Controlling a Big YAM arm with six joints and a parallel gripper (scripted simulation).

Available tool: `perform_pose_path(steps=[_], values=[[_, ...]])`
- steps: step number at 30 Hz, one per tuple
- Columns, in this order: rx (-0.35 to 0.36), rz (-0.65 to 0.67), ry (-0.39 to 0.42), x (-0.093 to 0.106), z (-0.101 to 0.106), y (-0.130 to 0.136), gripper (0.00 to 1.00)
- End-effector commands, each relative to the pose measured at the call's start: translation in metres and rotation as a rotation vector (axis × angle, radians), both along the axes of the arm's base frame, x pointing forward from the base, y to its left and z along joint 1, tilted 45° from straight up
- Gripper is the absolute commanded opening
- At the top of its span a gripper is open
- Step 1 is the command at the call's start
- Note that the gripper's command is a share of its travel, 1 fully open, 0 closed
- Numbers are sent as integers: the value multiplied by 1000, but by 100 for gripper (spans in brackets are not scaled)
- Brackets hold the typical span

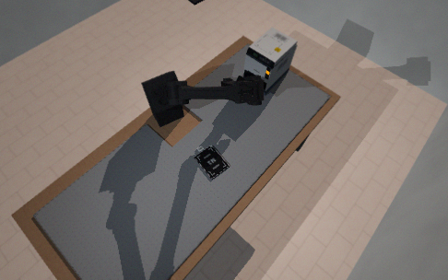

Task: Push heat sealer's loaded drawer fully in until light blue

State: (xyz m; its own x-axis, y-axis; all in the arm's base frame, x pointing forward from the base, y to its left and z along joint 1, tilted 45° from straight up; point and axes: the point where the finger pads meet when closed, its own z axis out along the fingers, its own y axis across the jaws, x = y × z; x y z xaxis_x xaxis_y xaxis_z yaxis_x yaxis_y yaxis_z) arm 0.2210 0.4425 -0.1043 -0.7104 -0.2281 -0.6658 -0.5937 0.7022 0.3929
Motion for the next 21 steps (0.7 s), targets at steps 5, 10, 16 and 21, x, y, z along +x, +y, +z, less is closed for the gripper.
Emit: perform_pose_path(steps=[5,10,16,21], values=[[21,19,-17,-10,20,-1,30],[17,21,-14,-14,22,-5,30],[9,18,-7,-18,26,-13,30],[10,13,-5,-19,31,-20,30]])
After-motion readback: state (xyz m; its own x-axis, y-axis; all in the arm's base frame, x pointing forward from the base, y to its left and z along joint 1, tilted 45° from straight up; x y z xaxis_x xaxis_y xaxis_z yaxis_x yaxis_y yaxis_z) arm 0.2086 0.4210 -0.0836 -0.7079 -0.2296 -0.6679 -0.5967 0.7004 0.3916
